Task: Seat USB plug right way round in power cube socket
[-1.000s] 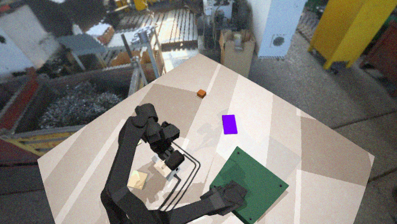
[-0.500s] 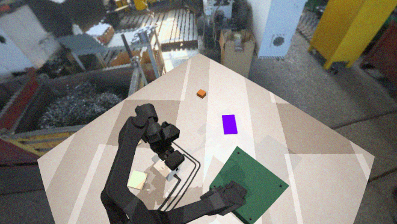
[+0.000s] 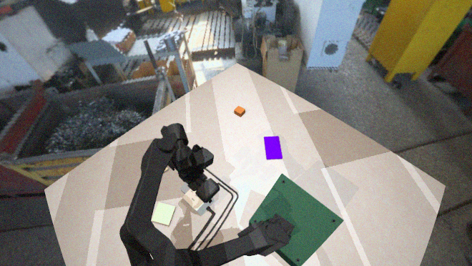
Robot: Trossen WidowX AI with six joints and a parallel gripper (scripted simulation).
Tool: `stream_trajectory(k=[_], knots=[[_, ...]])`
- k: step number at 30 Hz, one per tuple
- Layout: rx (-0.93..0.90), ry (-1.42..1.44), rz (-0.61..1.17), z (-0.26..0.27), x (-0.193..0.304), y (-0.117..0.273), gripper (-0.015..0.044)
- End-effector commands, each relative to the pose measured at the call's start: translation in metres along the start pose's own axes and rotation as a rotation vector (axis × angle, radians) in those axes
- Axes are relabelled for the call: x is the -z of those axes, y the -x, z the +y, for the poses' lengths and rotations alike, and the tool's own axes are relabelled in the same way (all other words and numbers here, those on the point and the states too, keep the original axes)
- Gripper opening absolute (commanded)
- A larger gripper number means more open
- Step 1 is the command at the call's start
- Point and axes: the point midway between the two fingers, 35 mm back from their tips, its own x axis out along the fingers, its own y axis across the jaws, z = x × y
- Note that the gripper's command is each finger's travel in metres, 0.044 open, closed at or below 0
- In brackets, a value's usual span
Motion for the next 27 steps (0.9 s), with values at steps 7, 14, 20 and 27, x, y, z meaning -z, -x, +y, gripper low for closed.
stream_trajectory(k=[7,14,20,27], knots=[[0.000,0.010,0.010,0.0000,0.0009,-0.0018,0.0000],[0.000,0.014,0.014,0.0000,0.0012,-0.0026,0.0000],[0.001,0.018,0.017,0.0000,0.0015,-0.0034,0.0000],[0.001,0.022,0.021,0.0000,0.0018,-0.0042,0.0000]])
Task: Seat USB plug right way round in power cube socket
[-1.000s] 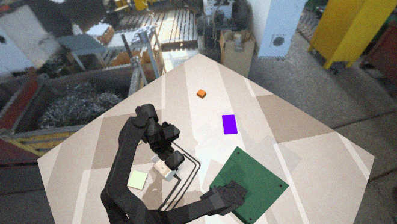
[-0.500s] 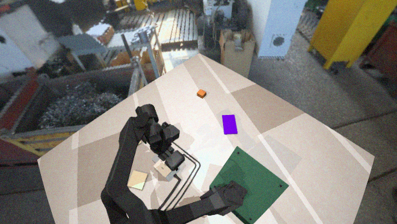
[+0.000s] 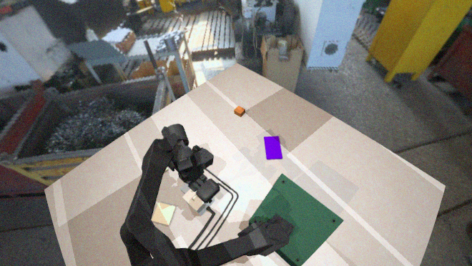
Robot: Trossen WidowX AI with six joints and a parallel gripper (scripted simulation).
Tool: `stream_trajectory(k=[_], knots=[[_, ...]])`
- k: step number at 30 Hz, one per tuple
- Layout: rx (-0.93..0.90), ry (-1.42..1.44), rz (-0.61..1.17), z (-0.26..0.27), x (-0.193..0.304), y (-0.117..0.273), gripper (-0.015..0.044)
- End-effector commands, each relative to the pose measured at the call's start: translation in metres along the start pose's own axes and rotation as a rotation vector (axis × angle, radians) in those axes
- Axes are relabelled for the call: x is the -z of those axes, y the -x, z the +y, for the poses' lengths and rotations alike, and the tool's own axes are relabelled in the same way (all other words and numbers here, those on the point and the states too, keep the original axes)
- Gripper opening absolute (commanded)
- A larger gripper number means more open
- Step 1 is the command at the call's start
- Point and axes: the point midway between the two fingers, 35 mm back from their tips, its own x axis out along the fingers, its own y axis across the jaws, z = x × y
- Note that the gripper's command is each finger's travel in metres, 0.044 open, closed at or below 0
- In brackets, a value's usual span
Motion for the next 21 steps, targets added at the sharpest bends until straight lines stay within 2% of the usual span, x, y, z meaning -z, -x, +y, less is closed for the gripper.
stream_trajectory(k=[1,21], knots=[[0.000,0.006,0.007,0.0001,0.0006,-0.0011,0.0000],[0.001,0.018,0.017,0.0001,0.0015,-0.0035,0.0000]])
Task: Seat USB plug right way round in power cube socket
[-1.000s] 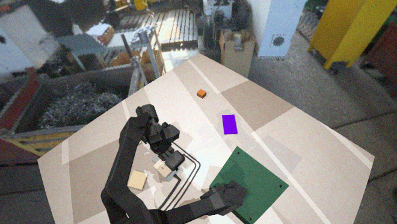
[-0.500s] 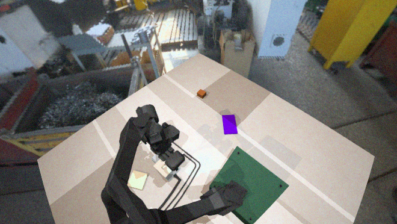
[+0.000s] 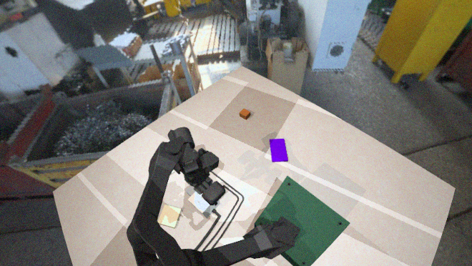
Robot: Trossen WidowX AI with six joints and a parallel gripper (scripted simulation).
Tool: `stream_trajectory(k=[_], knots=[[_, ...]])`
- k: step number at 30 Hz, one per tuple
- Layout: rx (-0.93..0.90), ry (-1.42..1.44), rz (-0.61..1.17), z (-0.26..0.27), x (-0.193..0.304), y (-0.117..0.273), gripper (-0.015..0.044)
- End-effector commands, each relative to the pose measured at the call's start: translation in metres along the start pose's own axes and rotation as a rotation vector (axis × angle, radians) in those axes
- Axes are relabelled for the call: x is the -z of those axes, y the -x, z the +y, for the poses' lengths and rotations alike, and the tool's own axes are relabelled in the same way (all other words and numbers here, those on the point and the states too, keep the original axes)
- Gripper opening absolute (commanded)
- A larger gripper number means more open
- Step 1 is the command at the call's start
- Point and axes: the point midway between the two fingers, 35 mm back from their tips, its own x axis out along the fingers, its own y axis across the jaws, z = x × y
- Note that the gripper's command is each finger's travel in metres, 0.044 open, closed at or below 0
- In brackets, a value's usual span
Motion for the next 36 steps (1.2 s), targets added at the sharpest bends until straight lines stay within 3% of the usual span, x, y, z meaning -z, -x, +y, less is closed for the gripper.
stream_trajectory(k=[1,36], knots=[[0.000,0.006,0.007,0.0001,0.0005,-0.0011,0.0000],[0.002,0.027,0.026,0.0002,0.0021,-0.0053,0.0000]])
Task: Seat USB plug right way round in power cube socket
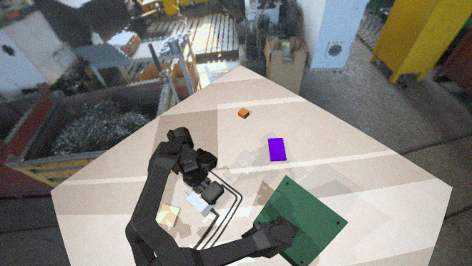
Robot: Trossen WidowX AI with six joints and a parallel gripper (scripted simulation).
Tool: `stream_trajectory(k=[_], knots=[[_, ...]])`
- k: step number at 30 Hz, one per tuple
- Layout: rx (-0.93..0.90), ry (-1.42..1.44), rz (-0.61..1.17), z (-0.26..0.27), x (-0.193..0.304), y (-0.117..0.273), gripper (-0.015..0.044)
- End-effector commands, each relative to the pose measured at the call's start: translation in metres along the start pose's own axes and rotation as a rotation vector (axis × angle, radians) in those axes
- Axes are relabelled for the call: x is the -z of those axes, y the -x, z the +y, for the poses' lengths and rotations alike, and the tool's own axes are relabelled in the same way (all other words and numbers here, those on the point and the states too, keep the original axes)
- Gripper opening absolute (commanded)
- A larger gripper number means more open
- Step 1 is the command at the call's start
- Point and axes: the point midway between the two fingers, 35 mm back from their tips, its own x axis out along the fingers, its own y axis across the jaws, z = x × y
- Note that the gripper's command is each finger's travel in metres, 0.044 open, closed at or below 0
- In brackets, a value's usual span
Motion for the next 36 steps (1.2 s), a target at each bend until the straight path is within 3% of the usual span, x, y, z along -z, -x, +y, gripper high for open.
stream_trajectory(k=[1,36], knots=[[0.000,0.006,0.007,0.0001,0.0005,-0.0011,0.0000],[0.000,0.008,0.009,0.0001,0.0005,-0.0053,0.0000]])
